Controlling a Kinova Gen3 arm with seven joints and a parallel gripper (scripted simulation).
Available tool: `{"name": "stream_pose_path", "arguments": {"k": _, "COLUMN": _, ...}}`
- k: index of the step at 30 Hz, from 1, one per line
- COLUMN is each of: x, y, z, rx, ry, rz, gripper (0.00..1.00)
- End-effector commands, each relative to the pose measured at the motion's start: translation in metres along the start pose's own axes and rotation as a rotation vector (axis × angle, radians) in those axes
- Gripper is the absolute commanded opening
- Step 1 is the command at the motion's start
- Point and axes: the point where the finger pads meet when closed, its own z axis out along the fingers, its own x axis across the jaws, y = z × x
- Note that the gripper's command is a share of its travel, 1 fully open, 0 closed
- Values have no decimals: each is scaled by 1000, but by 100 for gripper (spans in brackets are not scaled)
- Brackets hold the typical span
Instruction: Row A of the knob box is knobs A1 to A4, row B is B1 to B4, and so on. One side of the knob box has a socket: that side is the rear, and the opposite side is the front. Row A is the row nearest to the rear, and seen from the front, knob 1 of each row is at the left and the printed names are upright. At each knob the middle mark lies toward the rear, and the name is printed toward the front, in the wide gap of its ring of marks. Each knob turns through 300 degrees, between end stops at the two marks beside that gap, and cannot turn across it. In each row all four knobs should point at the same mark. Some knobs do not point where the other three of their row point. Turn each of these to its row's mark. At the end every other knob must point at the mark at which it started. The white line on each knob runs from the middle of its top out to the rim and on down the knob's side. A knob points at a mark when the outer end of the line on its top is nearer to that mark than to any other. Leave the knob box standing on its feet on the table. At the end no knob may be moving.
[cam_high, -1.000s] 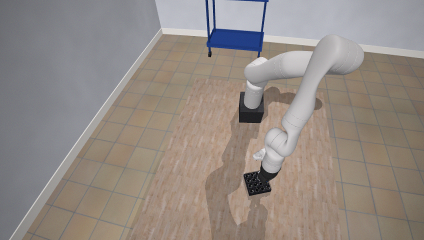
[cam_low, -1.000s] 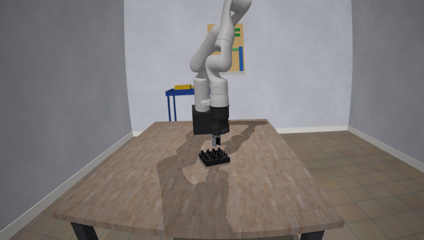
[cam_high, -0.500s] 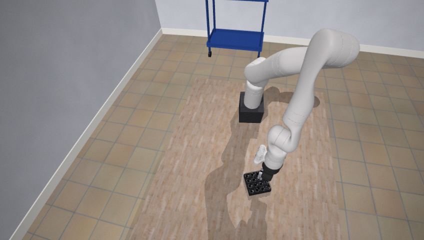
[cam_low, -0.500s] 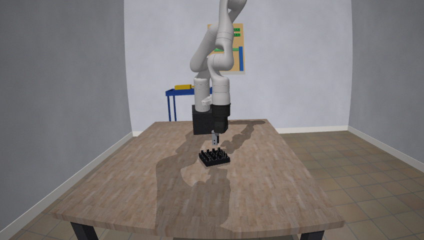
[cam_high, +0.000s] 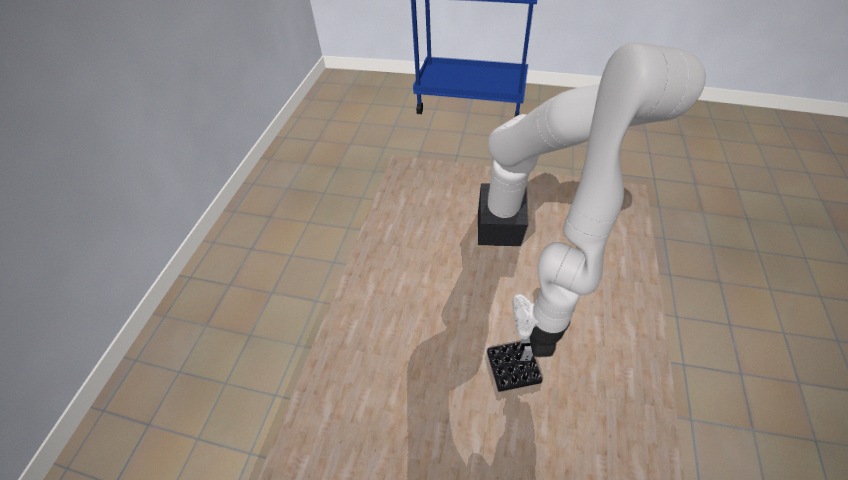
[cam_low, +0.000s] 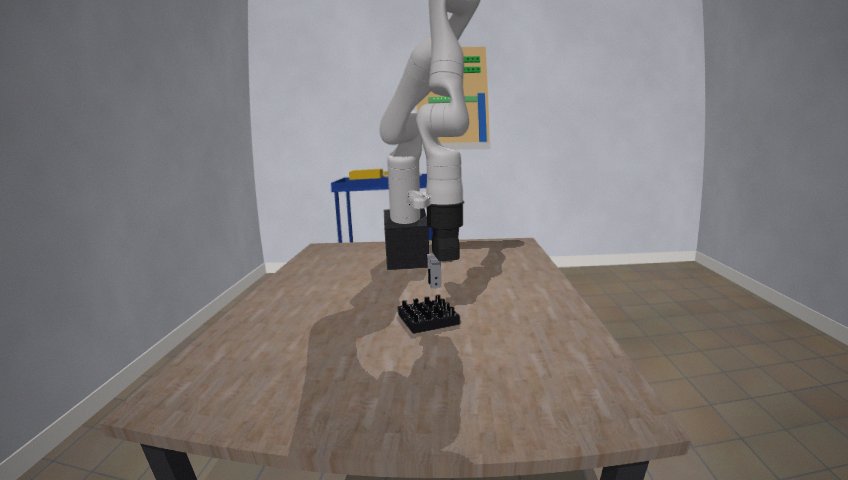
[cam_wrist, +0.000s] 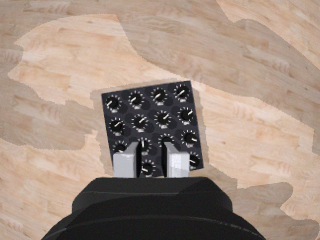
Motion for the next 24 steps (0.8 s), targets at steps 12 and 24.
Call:
{"name": "stream_pose_path", "arguments": {"k": 12, "x": -5, "y": 1, "z": -6, "rx": -7, "ry": -22, "rz": -193, "gripper": 46}}
{"name": "stream_pose_path", "arguments": {"k": 24, "x": -5, "y": 1, "z": -7, "rx": -7, "ry": -23, "rz": -199, "gripper": 46}}
